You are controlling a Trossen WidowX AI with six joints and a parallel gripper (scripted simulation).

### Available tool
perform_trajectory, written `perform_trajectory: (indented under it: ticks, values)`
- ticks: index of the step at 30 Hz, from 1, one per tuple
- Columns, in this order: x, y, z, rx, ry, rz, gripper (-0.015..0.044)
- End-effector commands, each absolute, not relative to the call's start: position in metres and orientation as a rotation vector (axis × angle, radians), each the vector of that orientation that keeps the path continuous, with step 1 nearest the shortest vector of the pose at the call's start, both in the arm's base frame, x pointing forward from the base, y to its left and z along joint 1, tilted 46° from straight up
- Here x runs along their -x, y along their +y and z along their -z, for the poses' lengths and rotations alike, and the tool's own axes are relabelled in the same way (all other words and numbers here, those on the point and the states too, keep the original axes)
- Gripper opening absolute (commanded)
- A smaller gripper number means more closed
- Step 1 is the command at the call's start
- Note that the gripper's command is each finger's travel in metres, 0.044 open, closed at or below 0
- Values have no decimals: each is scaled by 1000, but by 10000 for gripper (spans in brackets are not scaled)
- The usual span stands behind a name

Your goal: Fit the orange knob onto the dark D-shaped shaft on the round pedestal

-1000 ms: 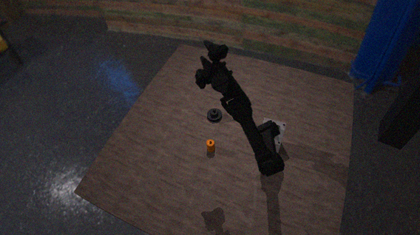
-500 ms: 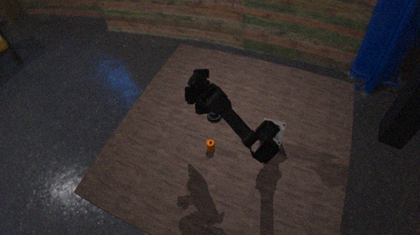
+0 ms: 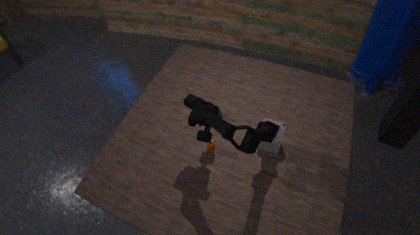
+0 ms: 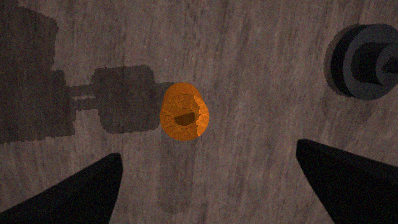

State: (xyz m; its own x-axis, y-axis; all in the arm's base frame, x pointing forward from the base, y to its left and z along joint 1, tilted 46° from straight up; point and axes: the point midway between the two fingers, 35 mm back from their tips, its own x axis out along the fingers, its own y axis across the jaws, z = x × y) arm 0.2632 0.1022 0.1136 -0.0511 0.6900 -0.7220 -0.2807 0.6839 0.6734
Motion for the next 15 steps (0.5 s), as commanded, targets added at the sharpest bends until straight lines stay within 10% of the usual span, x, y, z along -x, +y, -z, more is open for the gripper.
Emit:
perform_trajectory:
  ticks: [1,15]
  values:
    - [-254,112,-112,-431,1488,-831,440]
    - [-252,137,-88,-432,1488,-832,440]
